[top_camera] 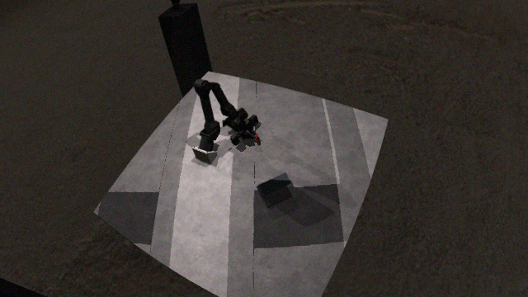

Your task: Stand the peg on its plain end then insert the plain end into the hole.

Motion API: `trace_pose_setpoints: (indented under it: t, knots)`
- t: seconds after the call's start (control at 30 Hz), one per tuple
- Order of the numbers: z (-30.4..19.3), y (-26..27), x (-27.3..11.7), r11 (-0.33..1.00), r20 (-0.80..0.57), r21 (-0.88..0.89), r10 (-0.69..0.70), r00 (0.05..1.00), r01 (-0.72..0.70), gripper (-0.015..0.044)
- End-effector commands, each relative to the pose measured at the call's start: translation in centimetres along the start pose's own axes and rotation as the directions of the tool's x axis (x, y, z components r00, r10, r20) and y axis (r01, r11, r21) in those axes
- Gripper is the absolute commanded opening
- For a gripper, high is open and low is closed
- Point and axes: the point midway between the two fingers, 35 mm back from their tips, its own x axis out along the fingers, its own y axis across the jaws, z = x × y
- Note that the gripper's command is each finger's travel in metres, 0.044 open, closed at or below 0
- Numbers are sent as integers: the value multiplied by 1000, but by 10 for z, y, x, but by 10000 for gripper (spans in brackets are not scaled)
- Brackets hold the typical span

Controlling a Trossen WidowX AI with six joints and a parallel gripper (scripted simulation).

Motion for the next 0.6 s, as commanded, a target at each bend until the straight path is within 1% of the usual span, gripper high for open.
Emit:
trace_pose_setpoints:
  t: [0.0, 0.57]
  knots:
    - [-2, 1, 0, 1000, -1, 0, 0, 1000, 0, 49]
    - [-4, 4, 0, 1000, 17, -4, 3, 1000, -3, 49]
